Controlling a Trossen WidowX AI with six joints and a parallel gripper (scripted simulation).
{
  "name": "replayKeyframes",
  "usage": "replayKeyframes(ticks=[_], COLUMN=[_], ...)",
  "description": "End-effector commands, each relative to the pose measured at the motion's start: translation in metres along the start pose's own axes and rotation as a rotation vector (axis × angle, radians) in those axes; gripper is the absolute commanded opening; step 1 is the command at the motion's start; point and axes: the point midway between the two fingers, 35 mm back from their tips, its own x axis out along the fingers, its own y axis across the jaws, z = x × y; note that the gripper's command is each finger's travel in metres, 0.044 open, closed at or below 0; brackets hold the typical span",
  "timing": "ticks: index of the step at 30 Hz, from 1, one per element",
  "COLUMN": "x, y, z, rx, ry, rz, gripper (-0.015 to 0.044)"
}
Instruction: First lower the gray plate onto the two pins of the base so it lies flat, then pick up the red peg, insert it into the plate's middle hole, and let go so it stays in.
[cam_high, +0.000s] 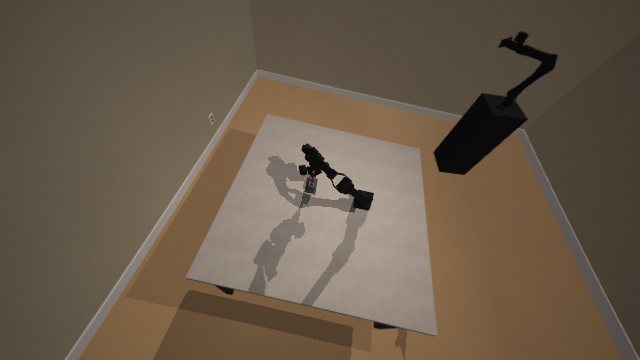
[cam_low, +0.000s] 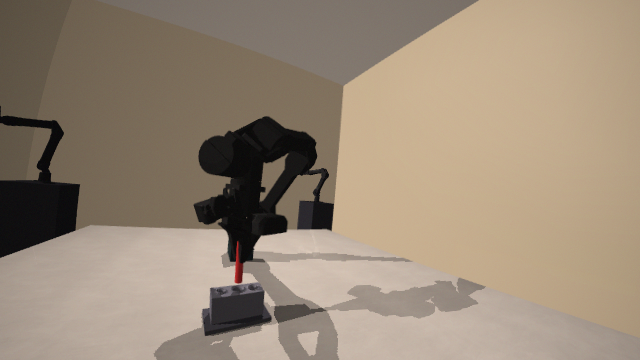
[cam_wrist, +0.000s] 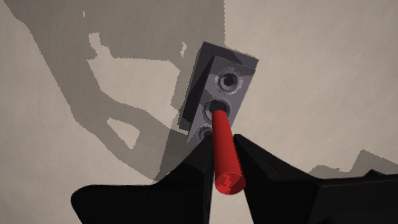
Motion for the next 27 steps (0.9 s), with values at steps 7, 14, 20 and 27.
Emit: replayKeyframes(ticks=[7,14,20,27], x=[0.005,0.016,0.016,0.015], y=[0.0,-0.001,0.0,0.0], z=[0.0,0.0,0.001,0.001], rx=[-0.002,-0.006,-0.011,-0.013], ry=[-0.001,-0.001,-0.004,-0.004], rz=[0.0,-0.001,-0.003,-0.003], gripper=[0.0,0.0,0.0,0.0])
